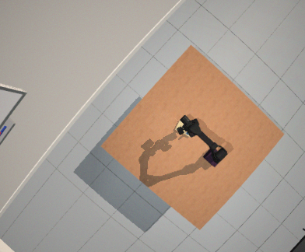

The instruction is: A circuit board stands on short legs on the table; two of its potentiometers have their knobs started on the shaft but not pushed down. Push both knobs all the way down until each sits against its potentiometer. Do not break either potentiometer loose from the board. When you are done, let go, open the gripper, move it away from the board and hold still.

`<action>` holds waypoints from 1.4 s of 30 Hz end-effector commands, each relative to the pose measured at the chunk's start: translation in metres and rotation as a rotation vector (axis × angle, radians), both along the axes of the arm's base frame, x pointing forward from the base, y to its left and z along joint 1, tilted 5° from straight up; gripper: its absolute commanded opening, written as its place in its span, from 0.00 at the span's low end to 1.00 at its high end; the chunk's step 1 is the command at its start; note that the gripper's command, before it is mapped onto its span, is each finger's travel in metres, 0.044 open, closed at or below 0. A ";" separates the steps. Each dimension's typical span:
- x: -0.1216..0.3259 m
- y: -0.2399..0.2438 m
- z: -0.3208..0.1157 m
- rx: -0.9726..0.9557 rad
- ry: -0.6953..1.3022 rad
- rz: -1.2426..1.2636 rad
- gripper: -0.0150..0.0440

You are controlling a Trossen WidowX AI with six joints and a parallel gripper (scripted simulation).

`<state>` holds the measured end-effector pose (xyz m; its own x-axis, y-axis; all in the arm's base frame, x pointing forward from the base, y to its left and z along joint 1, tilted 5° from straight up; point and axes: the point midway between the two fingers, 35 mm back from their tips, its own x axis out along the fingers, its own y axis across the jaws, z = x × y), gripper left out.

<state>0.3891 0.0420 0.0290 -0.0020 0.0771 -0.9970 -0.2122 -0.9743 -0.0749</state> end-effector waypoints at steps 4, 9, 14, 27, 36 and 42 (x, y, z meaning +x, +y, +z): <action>0.001 0.000 -0.007 -0.004 0.005 -0.002 0.25; 0.001 0.000 -0.007 -0.004 0.005 -0.002 0.25; 0.001 0.000 -0.005 -0.004 0.005 -0.002 0.25; 0.001 -0.002 0.015 -0.004 0.005 -0.002 0.25; 0.001 -0.001 0.013 -0.001 0.009 -0.003 0.48; -0.014 -0.002 0.020 -0.002 0.010 -0.003 0.74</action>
